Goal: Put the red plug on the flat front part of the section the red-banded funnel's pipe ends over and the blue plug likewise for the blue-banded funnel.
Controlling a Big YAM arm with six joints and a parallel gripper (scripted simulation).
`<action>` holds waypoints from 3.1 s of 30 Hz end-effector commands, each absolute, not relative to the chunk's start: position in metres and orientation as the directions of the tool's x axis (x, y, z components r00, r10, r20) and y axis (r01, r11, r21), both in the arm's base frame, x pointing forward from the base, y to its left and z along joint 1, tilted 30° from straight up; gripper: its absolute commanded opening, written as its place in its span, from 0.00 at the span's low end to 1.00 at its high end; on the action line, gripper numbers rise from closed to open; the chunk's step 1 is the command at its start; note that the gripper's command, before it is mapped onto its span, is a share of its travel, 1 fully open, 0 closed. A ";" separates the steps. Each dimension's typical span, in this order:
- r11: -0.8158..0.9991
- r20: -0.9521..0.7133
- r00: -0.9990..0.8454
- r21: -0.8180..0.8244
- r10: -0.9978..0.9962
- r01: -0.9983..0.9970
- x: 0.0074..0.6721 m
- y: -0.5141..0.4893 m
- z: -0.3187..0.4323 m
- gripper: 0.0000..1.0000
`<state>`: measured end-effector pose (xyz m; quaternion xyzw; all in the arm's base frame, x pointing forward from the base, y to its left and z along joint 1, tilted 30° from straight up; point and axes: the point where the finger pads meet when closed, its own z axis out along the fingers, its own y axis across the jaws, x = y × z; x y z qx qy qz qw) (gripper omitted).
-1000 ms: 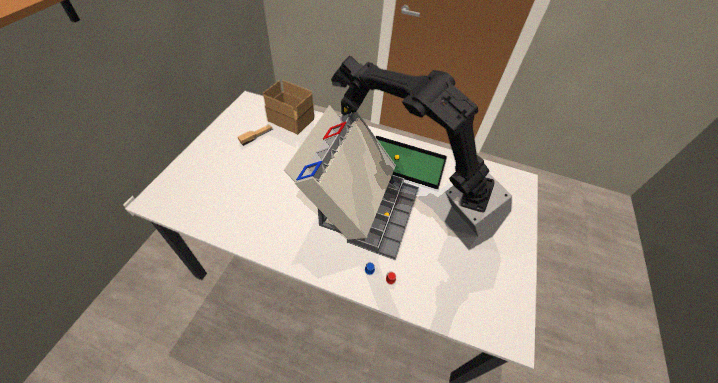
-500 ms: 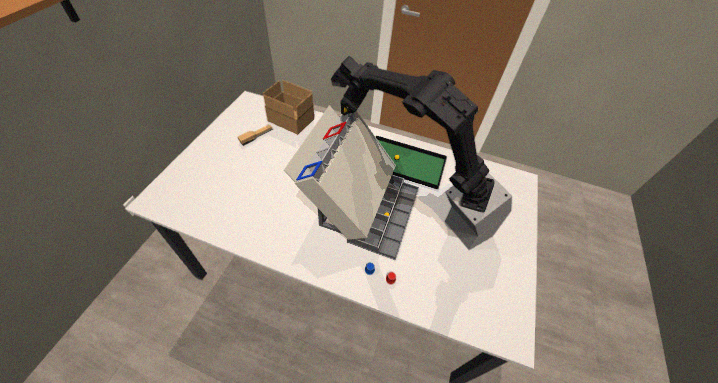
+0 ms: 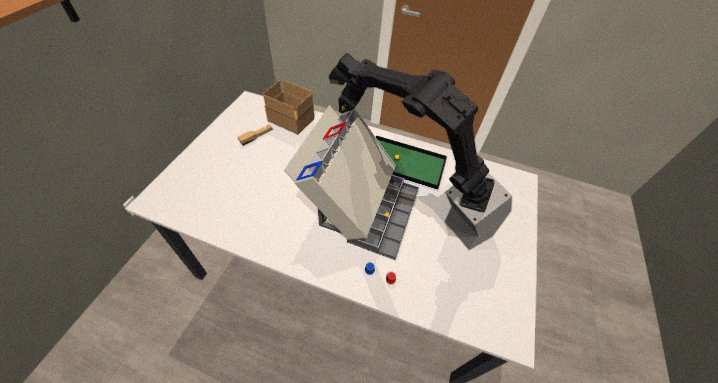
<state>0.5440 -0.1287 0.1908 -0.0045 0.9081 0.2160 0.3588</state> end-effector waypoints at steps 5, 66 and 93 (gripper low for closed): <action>0.908 -0.663 -0.735 0.382 0.139 -0.173 0.562 -0.127 0.200 0.00; 0.911 -0.660 -0.736 0.383 0.153 -0.154 0.546 -0.132 0.197 0.59; 0.906 -0.667 -0.735 0.378 0.122 -0.193 0.539 -0.146 0.222 0.59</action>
